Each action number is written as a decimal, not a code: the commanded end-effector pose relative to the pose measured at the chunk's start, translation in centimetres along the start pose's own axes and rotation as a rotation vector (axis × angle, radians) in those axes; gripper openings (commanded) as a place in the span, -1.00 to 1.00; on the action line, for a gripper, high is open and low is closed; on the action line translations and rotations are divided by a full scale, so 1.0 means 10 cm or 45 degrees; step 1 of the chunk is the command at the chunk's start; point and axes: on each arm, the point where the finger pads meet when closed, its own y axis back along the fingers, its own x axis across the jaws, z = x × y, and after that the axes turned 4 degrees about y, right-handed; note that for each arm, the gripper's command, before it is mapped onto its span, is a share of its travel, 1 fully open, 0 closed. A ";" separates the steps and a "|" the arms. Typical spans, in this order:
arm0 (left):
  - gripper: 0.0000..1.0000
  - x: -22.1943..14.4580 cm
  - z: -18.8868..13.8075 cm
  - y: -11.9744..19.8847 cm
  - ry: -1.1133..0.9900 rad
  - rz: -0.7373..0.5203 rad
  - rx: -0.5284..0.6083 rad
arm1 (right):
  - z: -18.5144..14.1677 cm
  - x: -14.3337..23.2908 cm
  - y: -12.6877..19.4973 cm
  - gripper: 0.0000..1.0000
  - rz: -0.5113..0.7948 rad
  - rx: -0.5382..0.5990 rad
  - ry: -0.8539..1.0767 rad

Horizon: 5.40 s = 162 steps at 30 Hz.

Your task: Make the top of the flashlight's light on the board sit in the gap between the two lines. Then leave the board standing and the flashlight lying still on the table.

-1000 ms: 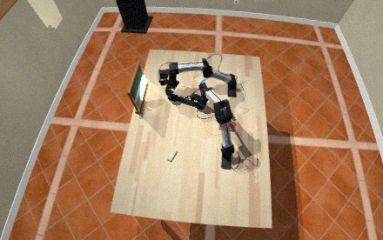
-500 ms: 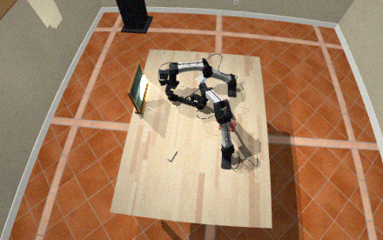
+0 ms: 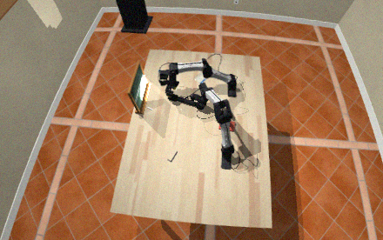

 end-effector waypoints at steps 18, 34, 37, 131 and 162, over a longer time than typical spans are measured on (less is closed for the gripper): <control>-0.40 -0.07 0.05 0.16 -0.026 -0.049 -0.042 | 0.04 0.02 0.14 1.00 0.143 -0.050 0.023; -0.40 -0.07 0.05 0.16 -0.026 -0.049 -0.042 | -0.01 -0.12 0.08 1.00 0.143 -0.042 -0.015; -0.40 -0.07 0.05 0.16 -0.026 -0.049 -0.042 | -0.06 -0.05 -0.06 1.00 0.137 -0.014 0.003; -0.40 -0.07 0.05 0.16 -0.026 -0.049 -0.040 | 0.01 0.07 -0.06 1.00 0.026 -0.025 0.018; -0.40 -0.07 0.05 0.16 -0.026 -0.049 -0.041 | -0.01 -0.01 -0.03 1.00 0.000 0.017 0.002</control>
